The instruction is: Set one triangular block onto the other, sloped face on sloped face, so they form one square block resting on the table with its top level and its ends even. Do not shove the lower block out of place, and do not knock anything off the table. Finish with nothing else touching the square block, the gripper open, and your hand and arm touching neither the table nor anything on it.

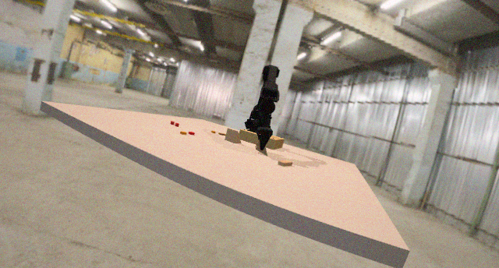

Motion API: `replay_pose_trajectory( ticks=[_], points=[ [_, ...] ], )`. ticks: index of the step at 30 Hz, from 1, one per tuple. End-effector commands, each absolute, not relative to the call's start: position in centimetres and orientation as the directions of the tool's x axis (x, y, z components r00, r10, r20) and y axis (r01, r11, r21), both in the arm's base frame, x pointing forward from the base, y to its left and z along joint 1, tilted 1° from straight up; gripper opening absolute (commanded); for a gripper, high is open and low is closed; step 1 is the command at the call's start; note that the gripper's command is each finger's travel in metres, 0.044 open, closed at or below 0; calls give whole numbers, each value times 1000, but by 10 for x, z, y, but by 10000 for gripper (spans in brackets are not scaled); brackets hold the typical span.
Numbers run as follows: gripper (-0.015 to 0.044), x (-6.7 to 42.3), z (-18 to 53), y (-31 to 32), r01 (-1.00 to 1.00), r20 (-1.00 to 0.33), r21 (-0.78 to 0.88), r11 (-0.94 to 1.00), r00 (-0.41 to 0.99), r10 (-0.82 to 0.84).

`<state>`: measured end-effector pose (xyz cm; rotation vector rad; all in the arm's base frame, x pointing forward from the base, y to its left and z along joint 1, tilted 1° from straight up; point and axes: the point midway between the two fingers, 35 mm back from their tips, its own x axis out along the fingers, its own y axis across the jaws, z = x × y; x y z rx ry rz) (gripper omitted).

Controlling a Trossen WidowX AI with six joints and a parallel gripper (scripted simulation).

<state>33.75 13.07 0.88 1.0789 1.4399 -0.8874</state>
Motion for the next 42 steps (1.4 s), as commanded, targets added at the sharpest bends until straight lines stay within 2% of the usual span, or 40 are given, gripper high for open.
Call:
replay_pose_trajectory(
  ticks=[1, 18, 38, 39, 42],
  points=[
    [0, 335, 14, 138, 950, -999, 38, 310, 28, 38],
    [0, 325, 23, 166, 950, -917, 37, 310, 155, -368],
    [0, 314, 17, 197, 951, -618, 35, 309, 263, -741],
    [26, 315, 18, 191, 953, -684, 24, 301, 235, -691],
    [105, 315, 18, 191, 953, -684, 24, 301, 235, -691]
  ],
)
